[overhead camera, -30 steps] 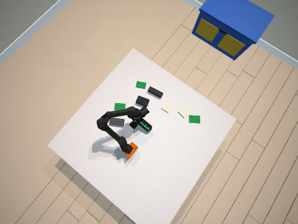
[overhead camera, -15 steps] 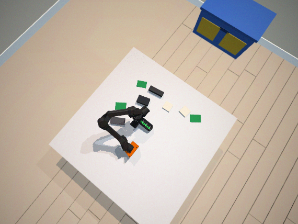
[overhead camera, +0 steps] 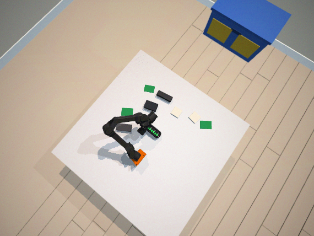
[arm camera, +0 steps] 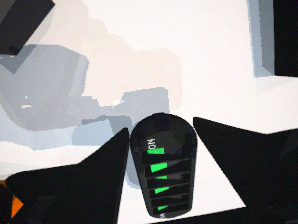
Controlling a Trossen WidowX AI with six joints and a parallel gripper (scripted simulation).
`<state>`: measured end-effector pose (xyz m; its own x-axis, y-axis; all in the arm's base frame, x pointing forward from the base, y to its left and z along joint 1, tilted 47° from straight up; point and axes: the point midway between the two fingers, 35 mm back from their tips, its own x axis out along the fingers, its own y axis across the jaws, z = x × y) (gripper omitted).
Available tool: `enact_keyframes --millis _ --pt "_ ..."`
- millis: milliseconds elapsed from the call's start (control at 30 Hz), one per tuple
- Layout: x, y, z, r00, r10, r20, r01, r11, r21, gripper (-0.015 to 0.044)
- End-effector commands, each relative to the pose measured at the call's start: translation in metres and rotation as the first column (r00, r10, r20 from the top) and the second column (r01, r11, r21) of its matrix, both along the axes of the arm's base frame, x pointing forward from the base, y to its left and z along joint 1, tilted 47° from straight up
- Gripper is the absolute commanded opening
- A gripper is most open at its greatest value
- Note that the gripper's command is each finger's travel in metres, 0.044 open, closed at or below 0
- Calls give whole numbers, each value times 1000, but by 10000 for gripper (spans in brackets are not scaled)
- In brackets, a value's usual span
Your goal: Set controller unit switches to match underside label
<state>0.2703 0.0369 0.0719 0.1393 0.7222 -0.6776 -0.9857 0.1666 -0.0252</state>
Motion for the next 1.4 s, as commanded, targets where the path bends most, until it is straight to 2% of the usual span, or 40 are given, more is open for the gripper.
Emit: enact_keyframes --millis 0,233,367,667,900,1367 --pt "-1 1 -3 1000 -6 -9 6 1000 2 335" --pt "0 0 0 1000 0 0 0 1000 0 335" --pt "0 1 -1 1000 -1 0 1 1000 0 440" --pt "0 -1 -2 1000 -1 -1 1 1000 -1 440" --pt "-12 -68 -18 1000 -1 -2 1 1000 -5 440" --pt "-12 -69 -19 1000 -1 -2 1 1000 -4 440"
